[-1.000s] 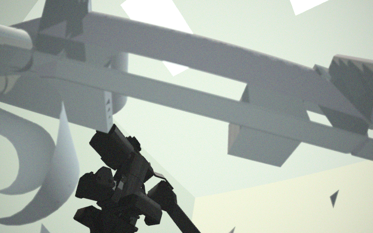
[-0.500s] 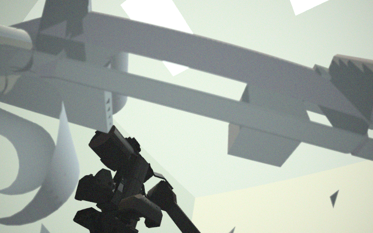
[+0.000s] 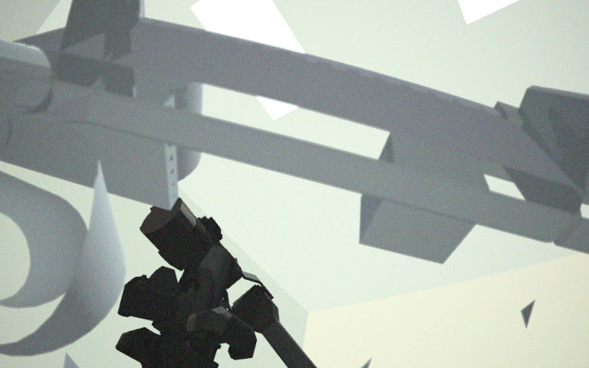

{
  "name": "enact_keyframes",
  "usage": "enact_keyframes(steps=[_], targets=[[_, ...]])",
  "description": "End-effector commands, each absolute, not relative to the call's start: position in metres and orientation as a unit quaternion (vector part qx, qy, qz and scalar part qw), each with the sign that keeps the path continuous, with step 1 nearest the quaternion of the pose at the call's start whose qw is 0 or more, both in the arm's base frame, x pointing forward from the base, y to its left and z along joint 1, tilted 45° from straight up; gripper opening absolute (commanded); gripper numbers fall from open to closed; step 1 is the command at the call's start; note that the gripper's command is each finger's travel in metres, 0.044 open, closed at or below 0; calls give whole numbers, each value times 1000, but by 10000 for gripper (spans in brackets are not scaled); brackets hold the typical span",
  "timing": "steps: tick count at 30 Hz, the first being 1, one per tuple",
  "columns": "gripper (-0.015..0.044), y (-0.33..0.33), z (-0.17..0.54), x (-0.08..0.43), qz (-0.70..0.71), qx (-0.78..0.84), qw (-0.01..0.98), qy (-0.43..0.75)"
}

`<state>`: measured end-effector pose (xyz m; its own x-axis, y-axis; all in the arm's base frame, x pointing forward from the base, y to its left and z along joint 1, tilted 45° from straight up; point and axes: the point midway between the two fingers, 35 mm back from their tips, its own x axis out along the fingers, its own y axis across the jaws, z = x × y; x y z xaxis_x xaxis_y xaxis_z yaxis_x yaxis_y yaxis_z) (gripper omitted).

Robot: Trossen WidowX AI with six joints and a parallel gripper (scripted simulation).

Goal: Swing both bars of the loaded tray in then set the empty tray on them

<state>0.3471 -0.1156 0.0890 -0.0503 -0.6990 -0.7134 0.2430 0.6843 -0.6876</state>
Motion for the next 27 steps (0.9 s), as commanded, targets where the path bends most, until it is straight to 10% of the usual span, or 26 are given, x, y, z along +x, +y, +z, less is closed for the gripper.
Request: enact_keyframes(steps=[1, 27], targets=[[82, -116, 89, 347, -354, -180, 665, 632], [56, -116, 89, 347, -354, -180, 665, 632]])
